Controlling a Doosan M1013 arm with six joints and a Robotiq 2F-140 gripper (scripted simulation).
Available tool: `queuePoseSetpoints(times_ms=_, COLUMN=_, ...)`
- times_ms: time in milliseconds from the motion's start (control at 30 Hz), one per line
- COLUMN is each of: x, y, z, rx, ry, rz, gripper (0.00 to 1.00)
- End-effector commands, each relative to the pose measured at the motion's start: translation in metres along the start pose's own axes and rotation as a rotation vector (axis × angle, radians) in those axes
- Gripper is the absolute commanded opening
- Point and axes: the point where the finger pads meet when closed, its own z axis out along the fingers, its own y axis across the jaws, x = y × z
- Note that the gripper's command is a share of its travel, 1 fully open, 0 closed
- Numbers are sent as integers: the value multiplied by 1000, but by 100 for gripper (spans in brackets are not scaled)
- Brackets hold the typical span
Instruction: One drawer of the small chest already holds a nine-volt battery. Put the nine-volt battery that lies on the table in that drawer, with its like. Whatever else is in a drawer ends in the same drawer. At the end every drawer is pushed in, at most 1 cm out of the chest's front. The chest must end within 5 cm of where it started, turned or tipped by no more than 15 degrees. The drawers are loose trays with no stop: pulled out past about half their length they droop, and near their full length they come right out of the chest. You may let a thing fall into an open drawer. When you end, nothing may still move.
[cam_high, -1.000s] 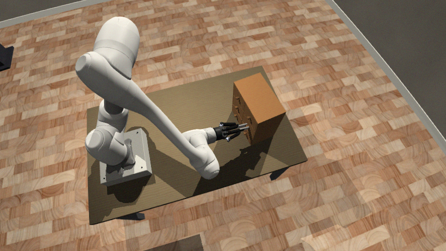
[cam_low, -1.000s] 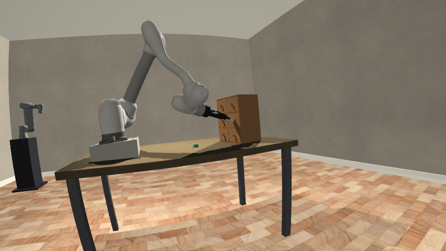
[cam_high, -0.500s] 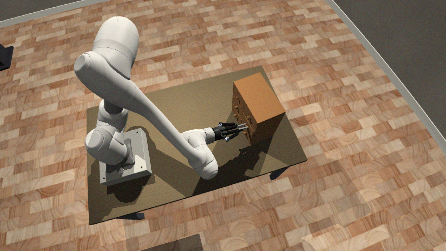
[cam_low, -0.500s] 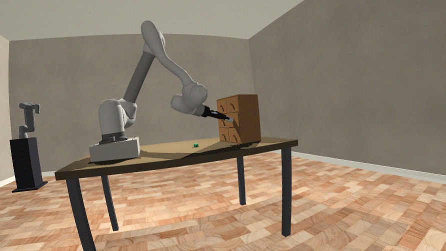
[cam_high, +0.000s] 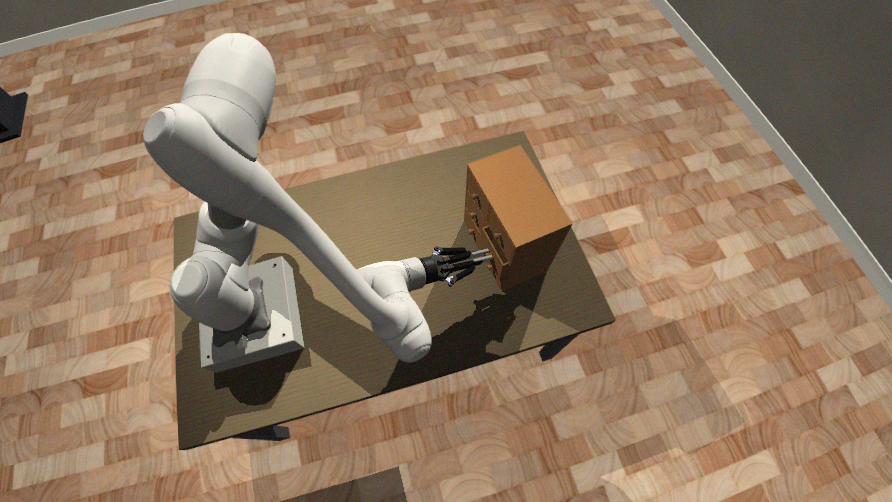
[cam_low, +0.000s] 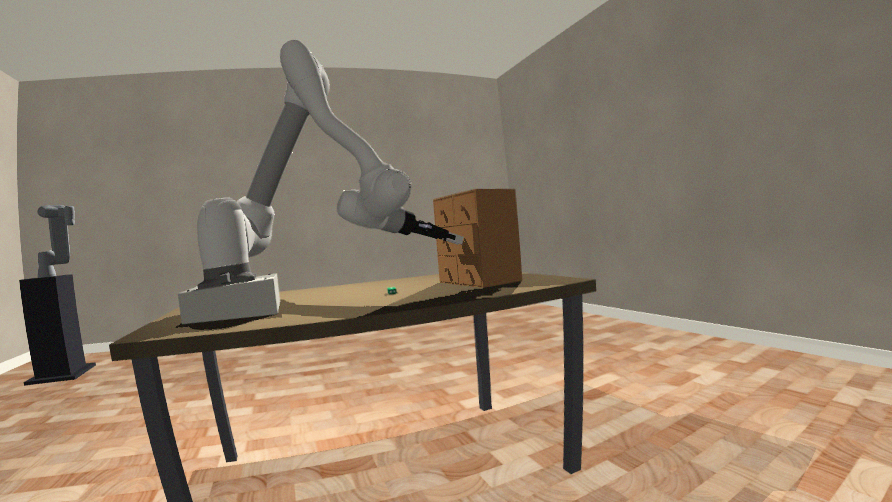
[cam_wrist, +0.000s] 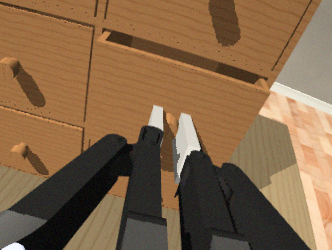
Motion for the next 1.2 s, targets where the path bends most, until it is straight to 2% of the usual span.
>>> queuePoseSetpoints(times_ms=0, x=-1, y=0, z=-3, rx=0, ry=0, rz=0, gripper=8)
queuePoseSetpoints(times_ms=1167, x=-14, y=0, z=-40, rx=0, ry=0, rz=0, gripper=8)
